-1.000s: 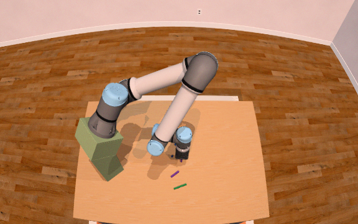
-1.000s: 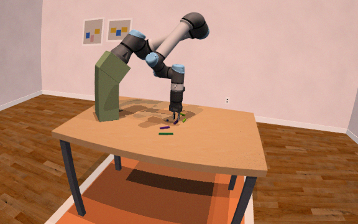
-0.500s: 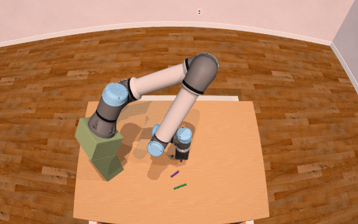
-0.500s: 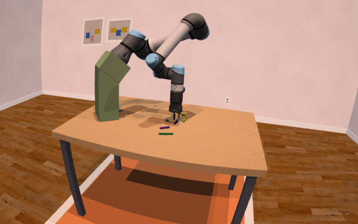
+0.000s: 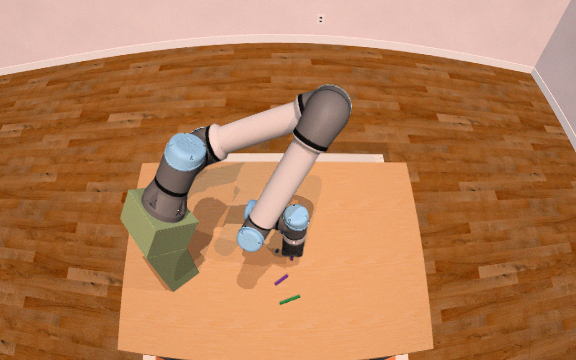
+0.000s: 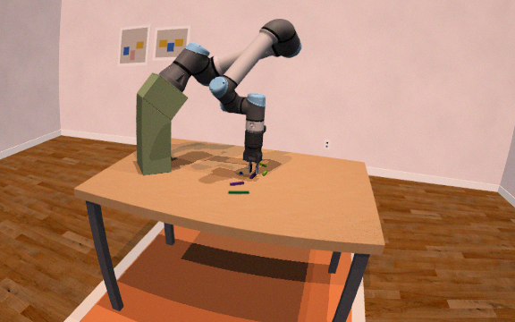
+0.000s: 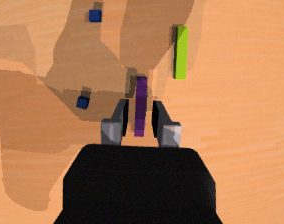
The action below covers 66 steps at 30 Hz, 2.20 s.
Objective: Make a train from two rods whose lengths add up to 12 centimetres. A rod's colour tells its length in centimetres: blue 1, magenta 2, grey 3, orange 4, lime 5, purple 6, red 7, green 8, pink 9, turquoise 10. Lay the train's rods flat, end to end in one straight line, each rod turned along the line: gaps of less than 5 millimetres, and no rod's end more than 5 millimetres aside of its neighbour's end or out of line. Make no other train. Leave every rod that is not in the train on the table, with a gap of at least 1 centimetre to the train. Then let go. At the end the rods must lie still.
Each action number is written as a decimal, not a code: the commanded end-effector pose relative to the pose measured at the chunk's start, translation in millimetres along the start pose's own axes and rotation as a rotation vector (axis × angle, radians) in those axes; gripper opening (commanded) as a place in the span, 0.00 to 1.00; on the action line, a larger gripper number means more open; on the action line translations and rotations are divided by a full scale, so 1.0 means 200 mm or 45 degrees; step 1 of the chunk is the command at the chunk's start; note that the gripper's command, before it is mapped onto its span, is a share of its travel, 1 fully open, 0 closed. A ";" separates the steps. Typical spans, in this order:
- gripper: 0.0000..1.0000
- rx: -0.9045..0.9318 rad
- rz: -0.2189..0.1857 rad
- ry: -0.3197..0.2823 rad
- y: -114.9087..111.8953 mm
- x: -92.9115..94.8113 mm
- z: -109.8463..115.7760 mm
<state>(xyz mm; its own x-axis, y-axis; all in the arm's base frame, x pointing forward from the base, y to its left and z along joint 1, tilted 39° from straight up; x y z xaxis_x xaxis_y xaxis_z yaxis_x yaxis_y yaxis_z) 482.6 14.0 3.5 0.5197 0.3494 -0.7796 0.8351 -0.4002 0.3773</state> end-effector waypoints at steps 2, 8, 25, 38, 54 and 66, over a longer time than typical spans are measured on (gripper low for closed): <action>0.54 -0.003 0.001 -0.001 0.00 0.00 0.00; 0.54 -0.003 0.001 -0.001 0.00 0.00 0.00; 0.54 -0.004 0.002 0.000 0.00 0.02 0.00; 0.54 -0.004 0.002 -0.001 0.00 0.07 0.00; 0.54 -0.002 0.001 -0.001 0.00 0.09 0.00; 0.54 -0.002 0.001 -0.001 0.00 0.09 0.00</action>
<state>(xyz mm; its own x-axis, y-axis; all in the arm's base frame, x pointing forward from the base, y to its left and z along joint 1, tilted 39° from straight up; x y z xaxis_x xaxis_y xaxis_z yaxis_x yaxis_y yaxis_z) 491.5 20.0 -9.8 0.5196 0.3495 -0.7797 0.8352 -0.4001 0.3772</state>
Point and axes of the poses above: the point where the finger pads meet when closed, its own x axis out along the fingers, its own y axis across the jaws, z = x × y, the point moved 10 cm from there along -x, back along the fingers, and after that the axes turned 5 degrees about x, right-handed, at the moved point
